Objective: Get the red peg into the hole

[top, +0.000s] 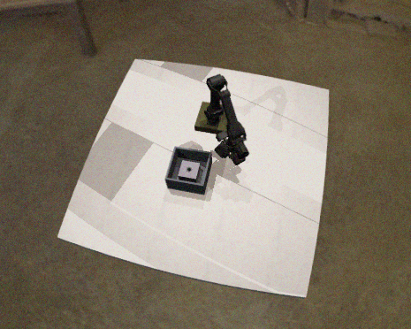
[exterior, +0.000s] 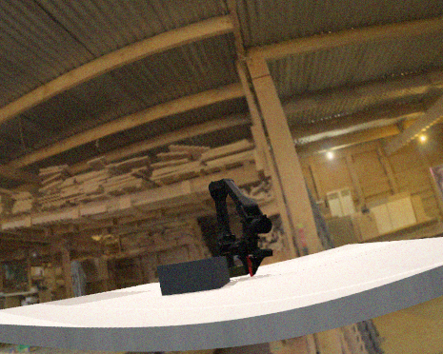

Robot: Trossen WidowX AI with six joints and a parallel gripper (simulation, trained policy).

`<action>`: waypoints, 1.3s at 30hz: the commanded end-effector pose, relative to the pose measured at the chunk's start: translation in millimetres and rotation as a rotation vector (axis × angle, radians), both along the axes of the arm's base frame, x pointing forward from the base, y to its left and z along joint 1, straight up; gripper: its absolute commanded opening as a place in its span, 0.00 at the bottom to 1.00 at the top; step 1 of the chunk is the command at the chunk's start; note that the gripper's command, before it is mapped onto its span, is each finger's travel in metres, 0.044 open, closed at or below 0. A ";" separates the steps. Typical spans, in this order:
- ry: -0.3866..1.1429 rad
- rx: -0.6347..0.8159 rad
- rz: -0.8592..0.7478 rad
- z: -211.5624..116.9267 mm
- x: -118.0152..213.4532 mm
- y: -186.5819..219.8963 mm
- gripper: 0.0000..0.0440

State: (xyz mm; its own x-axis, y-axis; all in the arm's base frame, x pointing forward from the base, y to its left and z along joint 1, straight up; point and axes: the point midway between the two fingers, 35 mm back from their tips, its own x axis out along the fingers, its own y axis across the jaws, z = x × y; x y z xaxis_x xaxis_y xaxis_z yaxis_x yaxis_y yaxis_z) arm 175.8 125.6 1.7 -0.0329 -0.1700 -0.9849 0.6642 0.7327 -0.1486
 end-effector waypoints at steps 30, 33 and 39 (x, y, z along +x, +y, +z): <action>-0.210 -0.083 -0.065 109.3 59.3 -34.6 0.00; -0.230 -0.090 -0.101 116.6 67.4 -44.2 0.00; -0.267 -0.105 -0.165 126.4 85.9 -65.8 0.00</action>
State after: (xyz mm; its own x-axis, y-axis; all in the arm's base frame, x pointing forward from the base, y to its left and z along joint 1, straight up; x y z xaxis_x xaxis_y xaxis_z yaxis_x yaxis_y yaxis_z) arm 252.4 67.4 121.5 0.1708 -0.2777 -0.9454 0.7851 0.6181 -0.0397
